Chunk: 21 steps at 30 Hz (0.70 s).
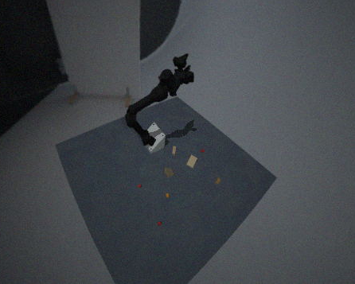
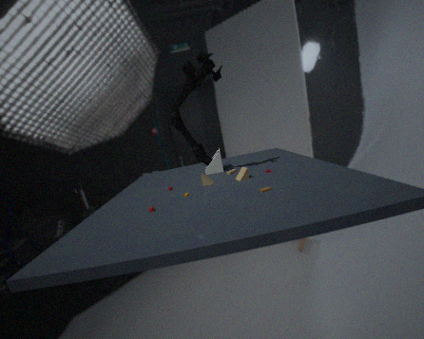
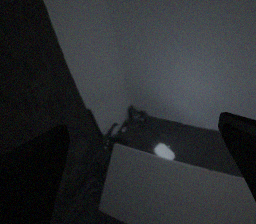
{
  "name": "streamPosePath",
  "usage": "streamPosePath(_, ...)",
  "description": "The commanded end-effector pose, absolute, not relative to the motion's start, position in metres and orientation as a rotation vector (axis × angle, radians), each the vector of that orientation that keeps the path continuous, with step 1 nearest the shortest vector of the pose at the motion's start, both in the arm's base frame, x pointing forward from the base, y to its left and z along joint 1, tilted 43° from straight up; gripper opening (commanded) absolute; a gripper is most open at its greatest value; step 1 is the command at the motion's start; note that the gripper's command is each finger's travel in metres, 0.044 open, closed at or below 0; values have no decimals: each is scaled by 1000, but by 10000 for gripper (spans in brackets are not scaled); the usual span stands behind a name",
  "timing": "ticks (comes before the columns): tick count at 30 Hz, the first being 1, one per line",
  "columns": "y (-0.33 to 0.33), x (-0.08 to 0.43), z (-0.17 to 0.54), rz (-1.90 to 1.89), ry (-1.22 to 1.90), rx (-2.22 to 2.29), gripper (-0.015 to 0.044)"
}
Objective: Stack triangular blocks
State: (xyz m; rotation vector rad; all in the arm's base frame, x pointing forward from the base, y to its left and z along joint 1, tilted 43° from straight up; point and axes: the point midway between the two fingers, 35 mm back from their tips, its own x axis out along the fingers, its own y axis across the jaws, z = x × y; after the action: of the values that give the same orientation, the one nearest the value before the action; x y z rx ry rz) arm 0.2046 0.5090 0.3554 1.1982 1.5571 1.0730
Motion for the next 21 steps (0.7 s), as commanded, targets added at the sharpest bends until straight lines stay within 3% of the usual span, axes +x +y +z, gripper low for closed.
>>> streamPosePath(1, 517, 238, 300, 940, 1467, 1096, 440)
streamPosePath(11, 489, 309, 143, 619, 1308, 593, 440)
streamPosePath(21, 400, 341, 3, 401, 1337, -143, 440)
